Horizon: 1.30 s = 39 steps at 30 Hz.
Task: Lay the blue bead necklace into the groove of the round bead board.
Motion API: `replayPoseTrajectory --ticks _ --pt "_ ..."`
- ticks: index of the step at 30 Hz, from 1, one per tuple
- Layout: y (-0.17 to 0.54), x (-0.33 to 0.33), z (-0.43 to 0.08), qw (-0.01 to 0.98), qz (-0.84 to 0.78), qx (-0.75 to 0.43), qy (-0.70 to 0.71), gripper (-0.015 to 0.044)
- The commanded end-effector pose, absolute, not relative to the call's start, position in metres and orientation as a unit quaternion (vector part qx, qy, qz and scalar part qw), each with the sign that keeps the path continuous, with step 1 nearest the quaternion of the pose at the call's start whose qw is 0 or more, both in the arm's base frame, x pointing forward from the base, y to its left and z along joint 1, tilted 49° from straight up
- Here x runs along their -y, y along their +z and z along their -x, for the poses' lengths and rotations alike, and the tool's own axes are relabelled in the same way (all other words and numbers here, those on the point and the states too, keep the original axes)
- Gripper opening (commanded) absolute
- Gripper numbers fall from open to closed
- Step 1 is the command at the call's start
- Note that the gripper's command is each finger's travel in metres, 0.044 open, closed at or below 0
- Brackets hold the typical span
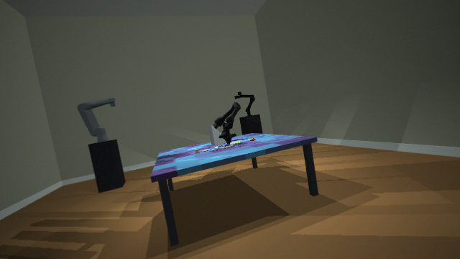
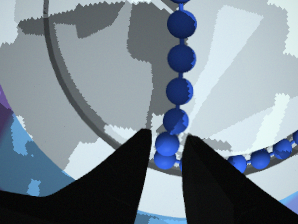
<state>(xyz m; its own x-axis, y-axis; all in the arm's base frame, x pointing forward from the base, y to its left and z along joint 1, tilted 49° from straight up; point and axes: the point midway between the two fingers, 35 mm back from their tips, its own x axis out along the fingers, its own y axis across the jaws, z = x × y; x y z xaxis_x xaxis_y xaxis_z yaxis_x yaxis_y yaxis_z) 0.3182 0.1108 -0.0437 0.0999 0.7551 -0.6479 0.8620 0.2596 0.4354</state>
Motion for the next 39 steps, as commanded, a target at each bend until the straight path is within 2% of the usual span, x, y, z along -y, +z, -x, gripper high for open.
replayPoseTrajectory --ticks 1,39 --pt "-0.043 -0.111 -0.318 0.429 -0.605 -0.668 -0.062 0.0000" --pt "-0.030 -0.114 -0.323 0.426 -0.606 -0.669 -0.065 0.0000"
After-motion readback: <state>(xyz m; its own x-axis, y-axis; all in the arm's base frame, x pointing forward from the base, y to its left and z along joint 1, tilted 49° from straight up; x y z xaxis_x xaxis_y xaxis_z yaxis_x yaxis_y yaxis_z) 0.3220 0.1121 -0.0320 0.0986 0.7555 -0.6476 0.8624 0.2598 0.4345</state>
